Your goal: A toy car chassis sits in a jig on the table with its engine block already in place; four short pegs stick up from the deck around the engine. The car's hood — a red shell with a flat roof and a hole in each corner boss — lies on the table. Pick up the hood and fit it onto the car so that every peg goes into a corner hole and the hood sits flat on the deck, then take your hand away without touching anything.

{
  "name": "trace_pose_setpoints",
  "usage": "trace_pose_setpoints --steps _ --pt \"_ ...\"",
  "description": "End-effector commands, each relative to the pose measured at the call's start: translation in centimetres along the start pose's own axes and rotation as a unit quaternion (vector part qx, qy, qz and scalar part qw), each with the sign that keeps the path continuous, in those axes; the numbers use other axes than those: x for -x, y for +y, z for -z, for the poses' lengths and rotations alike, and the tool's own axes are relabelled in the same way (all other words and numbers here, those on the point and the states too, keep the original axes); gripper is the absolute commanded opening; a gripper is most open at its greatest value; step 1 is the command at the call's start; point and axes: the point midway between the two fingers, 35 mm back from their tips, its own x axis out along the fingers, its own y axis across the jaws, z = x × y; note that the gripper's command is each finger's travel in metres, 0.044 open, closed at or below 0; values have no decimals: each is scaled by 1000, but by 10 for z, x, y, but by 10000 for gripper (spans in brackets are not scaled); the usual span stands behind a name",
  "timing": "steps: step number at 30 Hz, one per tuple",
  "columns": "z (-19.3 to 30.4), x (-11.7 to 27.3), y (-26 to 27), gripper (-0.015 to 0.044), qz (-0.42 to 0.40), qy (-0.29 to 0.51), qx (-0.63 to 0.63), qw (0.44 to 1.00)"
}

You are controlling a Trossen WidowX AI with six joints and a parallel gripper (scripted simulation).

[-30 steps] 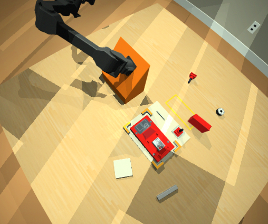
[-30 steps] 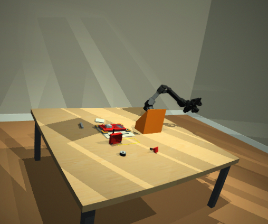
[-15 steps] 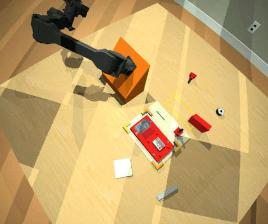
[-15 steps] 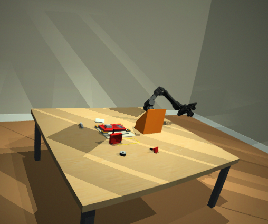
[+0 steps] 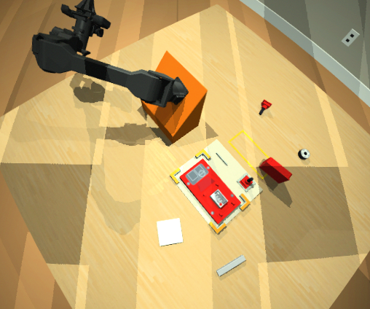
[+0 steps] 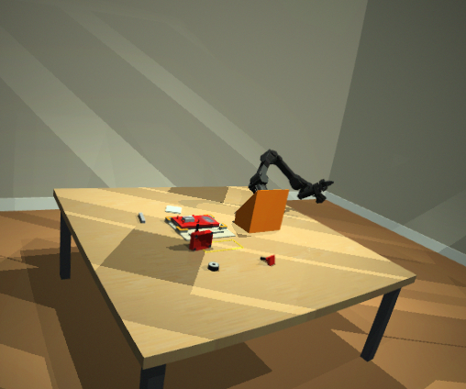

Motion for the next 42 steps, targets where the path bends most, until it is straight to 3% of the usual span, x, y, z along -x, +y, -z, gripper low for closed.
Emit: trace_pose_setpoints --steps 1,20,42 --pt "0 24 -11 0 26 -33 -31 999" --pt "21 138 -55 0 127 -185 -172 959" --pt "70 292 -68 0 201 -407 -301 839"
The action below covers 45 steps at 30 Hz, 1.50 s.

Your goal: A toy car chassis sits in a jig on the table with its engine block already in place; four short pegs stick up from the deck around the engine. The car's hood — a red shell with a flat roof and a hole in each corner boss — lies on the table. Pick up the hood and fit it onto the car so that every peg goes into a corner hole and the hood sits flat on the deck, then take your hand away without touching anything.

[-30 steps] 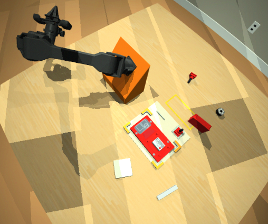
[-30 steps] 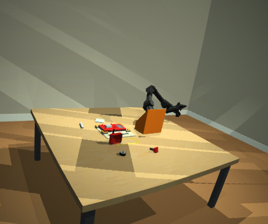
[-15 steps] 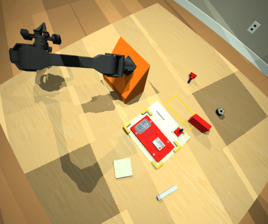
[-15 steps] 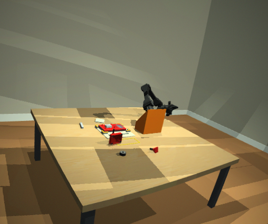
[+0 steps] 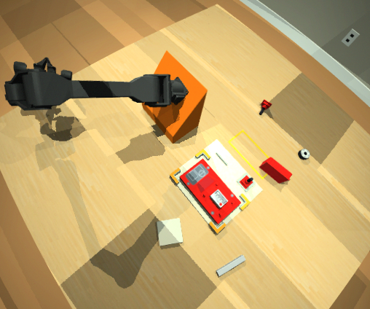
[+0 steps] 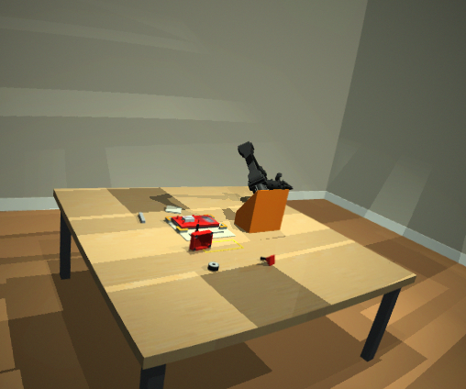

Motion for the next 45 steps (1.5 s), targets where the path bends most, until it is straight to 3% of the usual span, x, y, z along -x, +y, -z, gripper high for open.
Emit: trace_pose_setpoints --steps 1,22,45 --pt "-16 27 -6 0 4 -51 -29 998" --pt "-79 195 -42 0 9 -331 -125 935" --pt "-98 424 -19 0 -67 -624 -117 770"
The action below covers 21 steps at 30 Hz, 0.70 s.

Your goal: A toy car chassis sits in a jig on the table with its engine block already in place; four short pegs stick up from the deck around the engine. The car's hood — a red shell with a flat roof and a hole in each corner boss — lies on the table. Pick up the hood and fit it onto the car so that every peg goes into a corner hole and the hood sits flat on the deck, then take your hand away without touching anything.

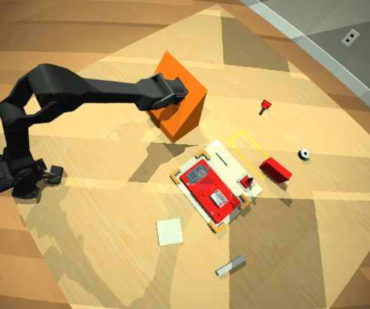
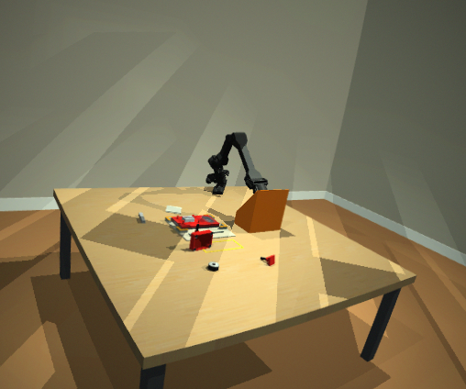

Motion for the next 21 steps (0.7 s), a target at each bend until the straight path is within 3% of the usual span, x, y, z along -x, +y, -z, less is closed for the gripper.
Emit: trace_pose_setpoints --steps 1,9,21 --pt "-41 20 21 0 -33 -63 -17 997" --pt "-104 63 60 0 -99 -156 -58 981" --pt "-162 117 120 0 -204 -214 -157 942"
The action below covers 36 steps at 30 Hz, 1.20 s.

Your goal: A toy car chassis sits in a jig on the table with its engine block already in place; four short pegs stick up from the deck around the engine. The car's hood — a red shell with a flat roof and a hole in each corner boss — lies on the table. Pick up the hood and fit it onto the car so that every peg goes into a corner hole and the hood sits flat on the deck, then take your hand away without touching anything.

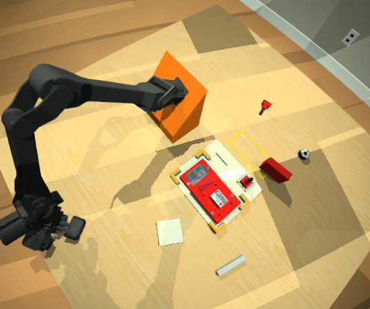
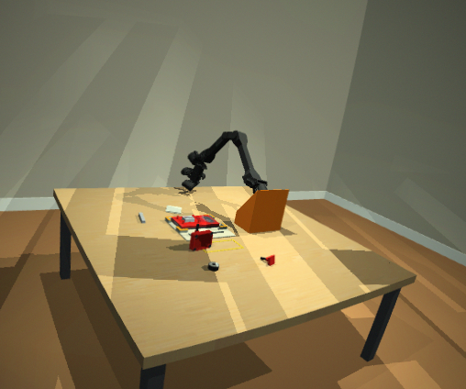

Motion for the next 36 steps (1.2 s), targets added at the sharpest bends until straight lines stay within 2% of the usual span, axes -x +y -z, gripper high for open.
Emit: trace_pose_setpoints --steps 1,17,26,30,36 --pt "-15 3 33 0 -39 -16 -43 998" --pt "-49 26 171 0 -187 -10 -123 975" --pt "-45 51 268 0 -260 37 -85 961" --pt "-52 64 297 0 -278 18 -47 959" --pt "-35 83 352 0 -302 55 -6 952"
